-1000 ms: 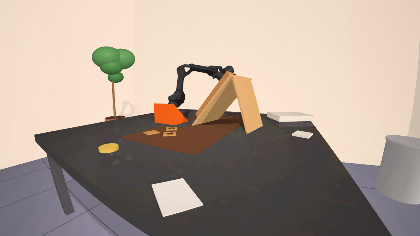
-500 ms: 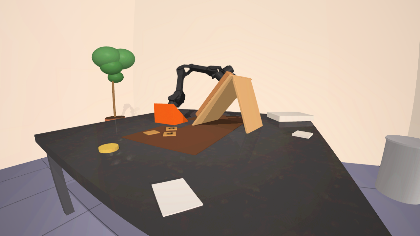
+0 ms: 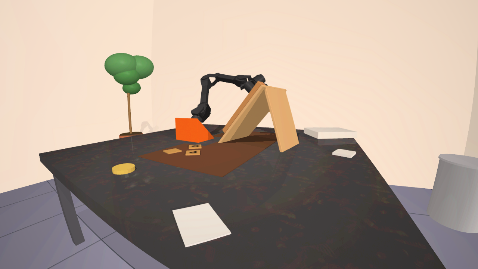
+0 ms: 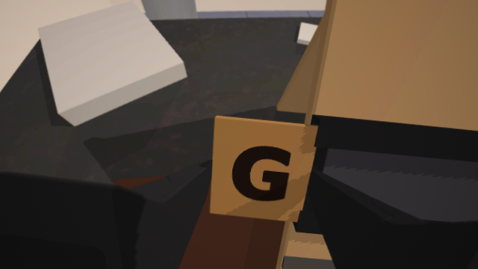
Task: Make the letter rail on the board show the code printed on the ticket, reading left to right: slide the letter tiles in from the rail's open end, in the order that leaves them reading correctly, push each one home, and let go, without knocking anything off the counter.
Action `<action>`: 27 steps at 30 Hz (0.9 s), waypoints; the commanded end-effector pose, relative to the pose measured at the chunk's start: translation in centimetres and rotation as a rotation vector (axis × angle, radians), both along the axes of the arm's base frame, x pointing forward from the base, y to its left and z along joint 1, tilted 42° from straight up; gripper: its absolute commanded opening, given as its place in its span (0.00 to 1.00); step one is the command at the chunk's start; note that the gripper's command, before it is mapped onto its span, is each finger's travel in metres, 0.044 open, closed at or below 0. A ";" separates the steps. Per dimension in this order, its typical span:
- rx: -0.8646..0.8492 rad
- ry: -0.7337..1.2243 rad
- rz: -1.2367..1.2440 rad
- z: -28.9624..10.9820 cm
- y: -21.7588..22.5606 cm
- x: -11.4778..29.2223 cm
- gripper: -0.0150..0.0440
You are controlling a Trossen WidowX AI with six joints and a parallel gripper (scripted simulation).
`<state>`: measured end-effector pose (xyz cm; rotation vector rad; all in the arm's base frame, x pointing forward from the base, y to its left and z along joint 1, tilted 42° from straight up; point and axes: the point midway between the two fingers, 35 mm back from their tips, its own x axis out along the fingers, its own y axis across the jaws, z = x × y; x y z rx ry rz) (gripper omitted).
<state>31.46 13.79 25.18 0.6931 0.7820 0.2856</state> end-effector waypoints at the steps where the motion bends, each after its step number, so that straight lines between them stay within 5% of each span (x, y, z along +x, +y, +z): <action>1: -0.001 -0.002 0.005 -0.2 -0.1 0.0 0.25; 27: -0.002 -0.002 0.005 -1.1 -1.1 0.0 0.25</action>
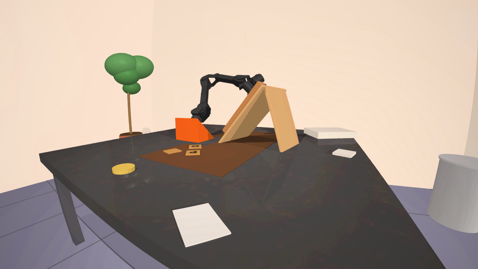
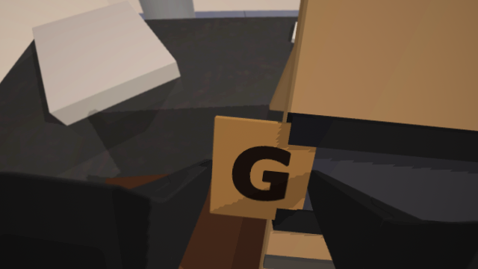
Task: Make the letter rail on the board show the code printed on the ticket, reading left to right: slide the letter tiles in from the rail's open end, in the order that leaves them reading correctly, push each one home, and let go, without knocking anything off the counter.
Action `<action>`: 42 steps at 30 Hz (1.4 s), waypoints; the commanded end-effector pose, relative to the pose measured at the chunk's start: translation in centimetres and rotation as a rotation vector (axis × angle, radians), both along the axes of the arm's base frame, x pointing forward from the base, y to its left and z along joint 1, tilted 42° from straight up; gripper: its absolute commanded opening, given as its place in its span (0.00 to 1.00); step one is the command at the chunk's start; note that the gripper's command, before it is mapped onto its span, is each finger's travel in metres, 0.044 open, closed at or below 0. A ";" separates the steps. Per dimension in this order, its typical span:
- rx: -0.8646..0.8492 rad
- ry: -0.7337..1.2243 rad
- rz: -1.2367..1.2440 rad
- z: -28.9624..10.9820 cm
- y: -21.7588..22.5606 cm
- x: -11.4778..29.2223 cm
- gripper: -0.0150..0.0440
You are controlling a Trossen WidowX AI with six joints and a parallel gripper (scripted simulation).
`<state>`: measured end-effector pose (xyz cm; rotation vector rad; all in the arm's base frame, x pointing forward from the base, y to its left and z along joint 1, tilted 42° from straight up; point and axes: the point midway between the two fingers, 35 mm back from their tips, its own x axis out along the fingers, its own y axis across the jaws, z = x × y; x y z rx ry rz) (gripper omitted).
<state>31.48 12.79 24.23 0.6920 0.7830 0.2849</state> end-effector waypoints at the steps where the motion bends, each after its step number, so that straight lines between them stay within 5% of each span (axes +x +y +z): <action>1: -0.001 -0.002 0.005 -0.1 -0.1 0.0 0.25; 42: -0.003 -0.001 0.005 -1.6 -1.6 0.0 0.25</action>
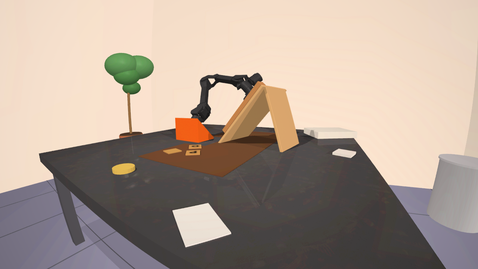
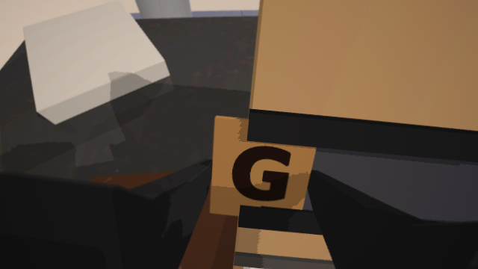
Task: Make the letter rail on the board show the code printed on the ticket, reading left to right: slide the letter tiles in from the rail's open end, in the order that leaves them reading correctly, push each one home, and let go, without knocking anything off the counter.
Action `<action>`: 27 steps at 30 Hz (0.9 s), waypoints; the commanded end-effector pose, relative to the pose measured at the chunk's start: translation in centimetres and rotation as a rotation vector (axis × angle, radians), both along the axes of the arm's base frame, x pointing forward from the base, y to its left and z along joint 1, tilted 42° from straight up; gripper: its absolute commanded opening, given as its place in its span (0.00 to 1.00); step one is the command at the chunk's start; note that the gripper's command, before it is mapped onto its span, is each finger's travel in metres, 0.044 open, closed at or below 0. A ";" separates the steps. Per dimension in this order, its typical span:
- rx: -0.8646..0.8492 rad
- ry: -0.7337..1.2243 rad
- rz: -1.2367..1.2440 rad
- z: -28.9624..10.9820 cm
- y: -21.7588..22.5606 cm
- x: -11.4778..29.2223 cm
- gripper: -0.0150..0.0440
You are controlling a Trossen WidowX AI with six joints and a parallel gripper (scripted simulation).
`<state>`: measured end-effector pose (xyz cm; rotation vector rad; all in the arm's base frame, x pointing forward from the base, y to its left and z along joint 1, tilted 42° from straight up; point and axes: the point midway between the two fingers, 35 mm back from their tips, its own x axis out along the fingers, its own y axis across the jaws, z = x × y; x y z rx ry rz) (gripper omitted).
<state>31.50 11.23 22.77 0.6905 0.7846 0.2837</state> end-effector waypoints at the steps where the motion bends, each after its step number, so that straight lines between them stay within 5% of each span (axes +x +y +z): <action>1: -0.001 -0.003 0.005 -0.1 -0.1 0.0 0.25; 27: -0.002 -0.002 0.005 -0.9 -1.0 0.0 0.25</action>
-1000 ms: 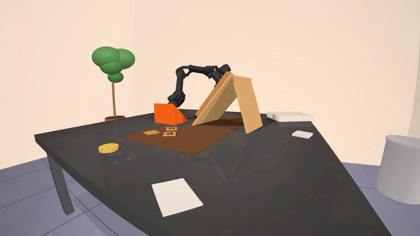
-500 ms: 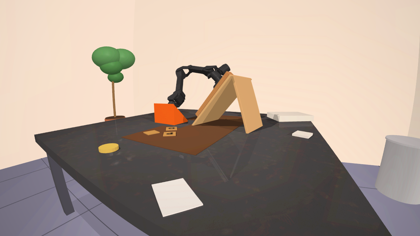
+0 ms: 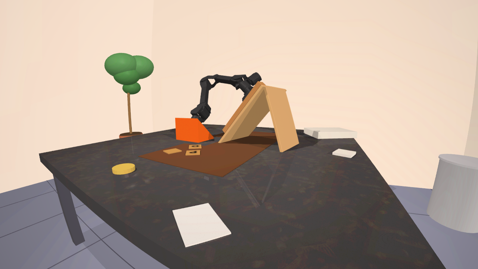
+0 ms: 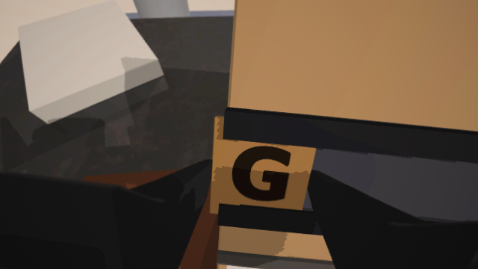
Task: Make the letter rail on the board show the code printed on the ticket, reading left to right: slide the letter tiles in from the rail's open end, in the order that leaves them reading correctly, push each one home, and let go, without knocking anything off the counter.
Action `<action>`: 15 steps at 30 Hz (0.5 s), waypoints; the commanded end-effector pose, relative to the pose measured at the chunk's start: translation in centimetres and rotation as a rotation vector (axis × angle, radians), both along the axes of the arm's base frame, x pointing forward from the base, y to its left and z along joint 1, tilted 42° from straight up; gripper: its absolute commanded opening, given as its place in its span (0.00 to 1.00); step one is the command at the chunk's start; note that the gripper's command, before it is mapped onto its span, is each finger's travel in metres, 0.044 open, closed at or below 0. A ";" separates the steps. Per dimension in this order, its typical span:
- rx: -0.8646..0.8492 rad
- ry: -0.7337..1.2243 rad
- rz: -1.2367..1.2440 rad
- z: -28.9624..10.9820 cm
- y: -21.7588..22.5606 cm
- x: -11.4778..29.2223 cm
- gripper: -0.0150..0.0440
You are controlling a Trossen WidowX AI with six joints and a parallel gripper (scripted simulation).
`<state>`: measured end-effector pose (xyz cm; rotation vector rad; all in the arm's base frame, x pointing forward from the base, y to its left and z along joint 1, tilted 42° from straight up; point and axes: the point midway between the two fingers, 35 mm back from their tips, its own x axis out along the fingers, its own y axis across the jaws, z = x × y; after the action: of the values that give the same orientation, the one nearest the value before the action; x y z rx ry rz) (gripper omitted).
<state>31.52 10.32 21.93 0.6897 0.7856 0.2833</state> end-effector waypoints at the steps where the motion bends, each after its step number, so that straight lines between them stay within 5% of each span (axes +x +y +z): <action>1: -0.001 -0.003 0.004 -0.1 -0.2 0.0 0.25; 15: -0.002 -0.003 0.004 -0.8 -0.9 0.0 0.25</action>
<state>31.52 9.56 21.28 0.6891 0.7849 0.2830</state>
